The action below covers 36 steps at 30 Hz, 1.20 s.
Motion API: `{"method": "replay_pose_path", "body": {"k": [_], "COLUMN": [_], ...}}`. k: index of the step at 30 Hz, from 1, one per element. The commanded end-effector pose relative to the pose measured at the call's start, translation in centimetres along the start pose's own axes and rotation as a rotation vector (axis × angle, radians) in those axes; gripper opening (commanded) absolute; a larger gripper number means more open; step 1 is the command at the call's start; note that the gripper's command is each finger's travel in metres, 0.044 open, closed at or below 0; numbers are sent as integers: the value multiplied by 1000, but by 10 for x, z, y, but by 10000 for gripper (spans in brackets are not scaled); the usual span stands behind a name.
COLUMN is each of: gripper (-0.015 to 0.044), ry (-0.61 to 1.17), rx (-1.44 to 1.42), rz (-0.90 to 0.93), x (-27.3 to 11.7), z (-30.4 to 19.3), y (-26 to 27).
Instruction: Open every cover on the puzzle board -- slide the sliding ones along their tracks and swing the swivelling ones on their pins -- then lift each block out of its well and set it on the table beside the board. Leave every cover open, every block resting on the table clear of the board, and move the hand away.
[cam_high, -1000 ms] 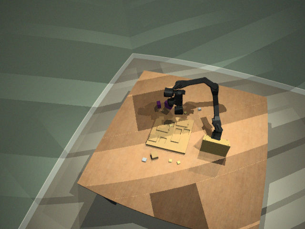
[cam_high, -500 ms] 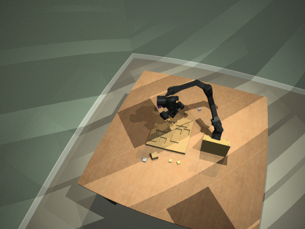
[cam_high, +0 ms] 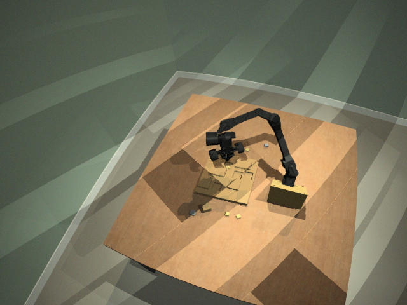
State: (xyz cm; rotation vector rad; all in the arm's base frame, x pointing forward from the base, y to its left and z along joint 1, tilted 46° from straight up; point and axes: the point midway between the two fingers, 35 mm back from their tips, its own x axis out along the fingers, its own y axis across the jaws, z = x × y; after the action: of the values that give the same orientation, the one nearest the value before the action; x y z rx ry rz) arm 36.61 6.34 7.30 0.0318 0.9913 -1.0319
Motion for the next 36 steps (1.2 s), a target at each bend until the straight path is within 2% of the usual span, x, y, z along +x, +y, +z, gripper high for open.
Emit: {"method": "replay_pose_path", "body": {"k": [1,9,36], "gripper": [0,0,0], "ry": [2,0,-1], "rx": [-1,0,0], "rz": [-8,-9,-10], "x": [12,46,61], "z": [1,0,7], "y": [-1,-3,-8]}}
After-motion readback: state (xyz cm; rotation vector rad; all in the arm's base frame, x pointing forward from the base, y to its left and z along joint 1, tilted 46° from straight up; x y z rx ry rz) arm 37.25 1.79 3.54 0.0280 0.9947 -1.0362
